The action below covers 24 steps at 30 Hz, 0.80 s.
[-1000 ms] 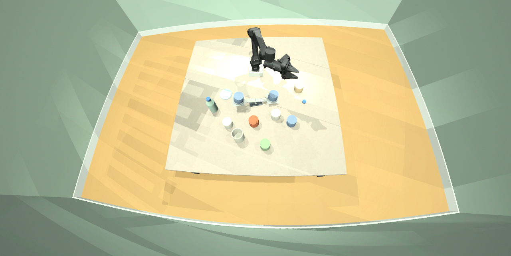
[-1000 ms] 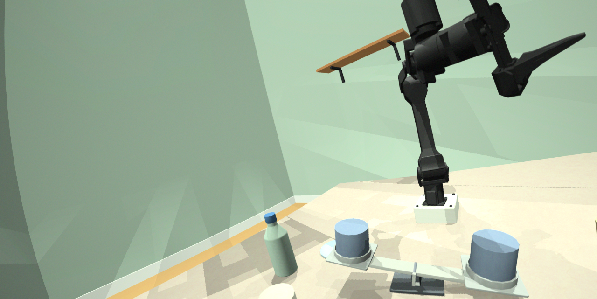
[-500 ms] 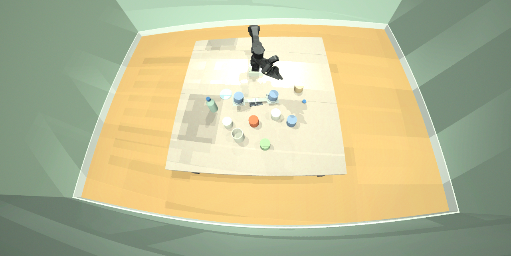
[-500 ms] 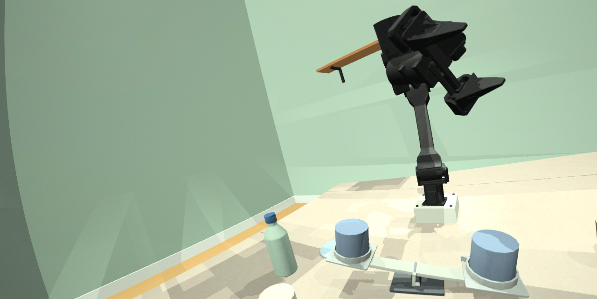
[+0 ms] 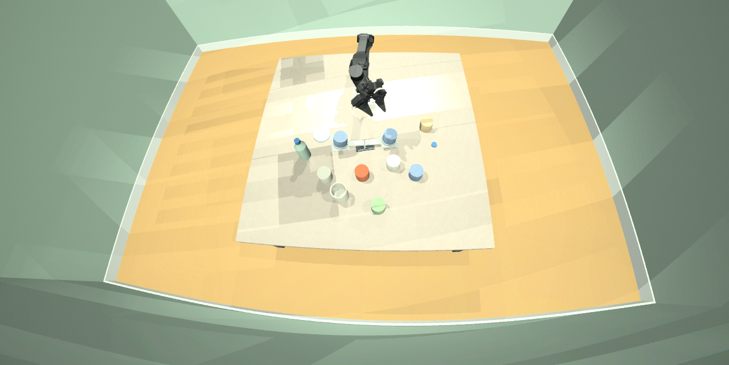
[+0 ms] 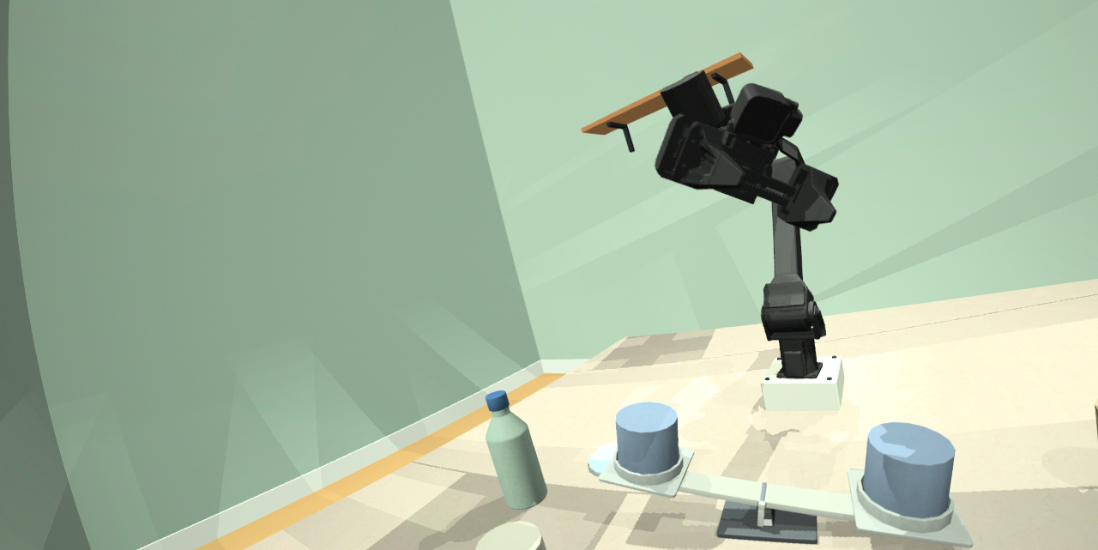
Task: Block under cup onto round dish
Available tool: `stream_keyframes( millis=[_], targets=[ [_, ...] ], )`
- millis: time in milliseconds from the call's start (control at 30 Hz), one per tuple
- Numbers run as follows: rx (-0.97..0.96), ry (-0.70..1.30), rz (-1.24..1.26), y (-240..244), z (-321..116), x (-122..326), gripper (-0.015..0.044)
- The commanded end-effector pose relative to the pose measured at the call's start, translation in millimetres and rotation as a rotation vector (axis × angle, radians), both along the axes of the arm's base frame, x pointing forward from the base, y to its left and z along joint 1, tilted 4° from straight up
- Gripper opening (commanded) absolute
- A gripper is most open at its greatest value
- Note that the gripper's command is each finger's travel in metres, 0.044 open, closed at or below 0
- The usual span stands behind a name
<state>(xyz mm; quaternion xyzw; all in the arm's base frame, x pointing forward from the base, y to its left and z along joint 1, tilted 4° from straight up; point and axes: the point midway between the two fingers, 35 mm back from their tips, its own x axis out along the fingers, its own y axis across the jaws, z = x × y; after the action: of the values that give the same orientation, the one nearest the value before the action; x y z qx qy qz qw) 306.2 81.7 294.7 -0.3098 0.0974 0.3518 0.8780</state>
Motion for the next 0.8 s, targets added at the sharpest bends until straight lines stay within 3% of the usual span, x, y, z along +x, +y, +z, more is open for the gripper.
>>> stream_keyframes(
  millis=[0, 767],
  targets=[
    [0.027, 0.082, -0.087, -17, -12, -11, 0.044],
    [0.258, 0.569, -0.671, -90, -84, -108, 0.044]
  ],
)
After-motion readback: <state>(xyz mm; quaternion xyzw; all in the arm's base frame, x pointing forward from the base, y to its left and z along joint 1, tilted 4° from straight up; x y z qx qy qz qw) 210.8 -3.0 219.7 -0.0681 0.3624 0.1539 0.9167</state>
